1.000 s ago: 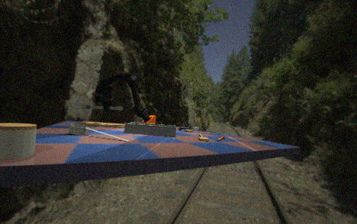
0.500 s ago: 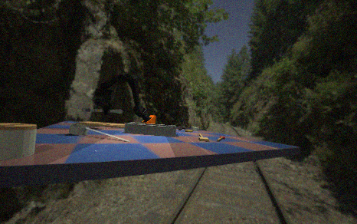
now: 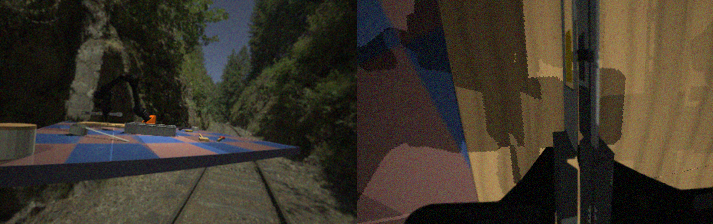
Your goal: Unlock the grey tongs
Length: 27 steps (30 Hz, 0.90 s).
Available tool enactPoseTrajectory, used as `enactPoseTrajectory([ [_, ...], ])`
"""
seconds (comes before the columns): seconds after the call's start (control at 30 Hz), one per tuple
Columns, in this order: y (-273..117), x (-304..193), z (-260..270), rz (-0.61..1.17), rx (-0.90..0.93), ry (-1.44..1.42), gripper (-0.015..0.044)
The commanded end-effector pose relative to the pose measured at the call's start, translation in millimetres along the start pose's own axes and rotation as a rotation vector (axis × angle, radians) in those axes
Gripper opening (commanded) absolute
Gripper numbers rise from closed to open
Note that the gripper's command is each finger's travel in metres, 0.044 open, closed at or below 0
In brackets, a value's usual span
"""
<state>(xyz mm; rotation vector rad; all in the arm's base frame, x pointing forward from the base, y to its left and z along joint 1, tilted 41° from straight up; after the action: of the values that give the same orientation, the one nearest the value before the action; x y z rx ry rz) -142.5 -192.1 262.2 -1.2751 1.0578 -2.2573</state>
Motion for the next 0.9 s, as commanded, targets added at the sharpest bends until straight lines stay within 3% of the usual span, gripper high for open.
enactPoseTrajectory([
  [0.0, 8.0, -2.3, 0.1, 0.001, -0.004, 0.006, -0.015],
  [0.4, 16.8, -3.7, 1.9, -0.002, -0.002, 0.008, -0.015],
  [0.87, 15.1, -2.6, 2.7, -0.004, 0.004, 0.003, 0.0217],
])
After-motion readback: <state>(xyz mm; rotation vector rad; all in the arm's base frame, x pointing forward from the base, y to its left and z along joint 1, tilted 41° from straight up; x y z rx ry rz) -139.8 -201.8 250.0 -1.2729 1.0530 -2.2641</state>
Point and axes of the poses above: the point midway between the two fingers, 35 mm back from their tips, its own y axis out along the fingers, its own z axis across the jaws, x = y × z, the point moved 4 cm from there along -y, back along the fingers, and after that the axes turned 11 degrees about y, right-handed, at the moved point
